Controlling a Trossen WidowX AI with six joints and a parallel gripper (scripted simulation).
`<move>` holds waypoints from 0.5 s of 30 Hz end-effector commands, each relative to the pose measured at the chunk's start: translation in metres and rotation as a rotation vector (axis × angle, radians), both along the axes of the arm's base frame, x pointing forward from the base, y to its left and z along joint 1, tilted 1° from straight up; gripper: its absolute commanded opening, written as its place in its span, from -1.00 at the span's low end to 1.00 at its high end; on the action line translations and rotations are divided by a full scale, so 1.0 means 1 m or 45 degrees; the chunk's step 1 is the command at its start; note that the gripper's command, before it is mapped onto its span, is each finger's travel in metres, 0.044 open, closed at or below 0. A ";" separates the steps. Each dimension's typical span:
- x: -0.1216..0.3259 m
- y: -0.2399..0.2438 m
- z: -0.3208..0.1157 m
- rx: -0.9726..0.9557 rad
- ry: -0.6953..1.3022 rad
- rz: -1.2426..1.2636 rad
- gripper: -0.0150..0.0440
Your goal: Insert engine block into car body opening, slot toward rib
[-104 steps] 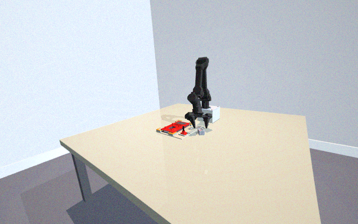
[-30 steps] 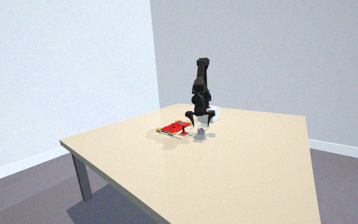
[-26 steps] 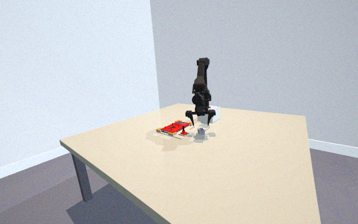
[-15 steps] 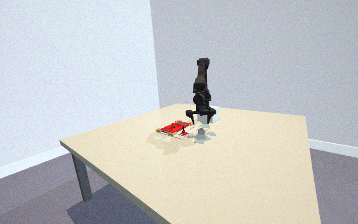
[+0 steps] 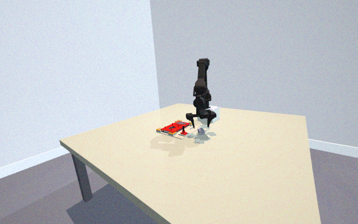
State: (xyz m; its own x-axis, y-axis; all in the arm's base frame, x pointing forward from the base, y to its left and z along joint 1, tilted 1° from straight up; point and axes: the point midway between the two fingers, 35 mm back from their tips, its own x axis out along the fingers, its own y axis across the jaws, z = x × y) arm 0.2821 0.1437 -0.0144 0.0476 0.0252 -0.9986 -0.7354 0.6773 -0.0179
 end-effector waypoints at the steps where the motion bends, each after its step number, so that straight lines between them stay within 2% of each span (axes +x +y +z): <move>1: -0.001 -0.002 -0.008 -0.010 0.005 0.005 1.00; 11: -0.001 -0.002 -0.021 -0.011 0.005 0.005 1.00; 15: -0.001 -0.002 -0.021 -0.011 0.005 0.005 0.64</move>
State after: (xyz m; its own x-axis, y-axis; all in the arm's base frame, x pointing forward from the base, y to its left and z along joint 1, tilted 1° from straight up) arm 0.2813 0.1433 -0.0343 0.0426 0.0227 -0.9988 -0.7357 0.6771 -0.0160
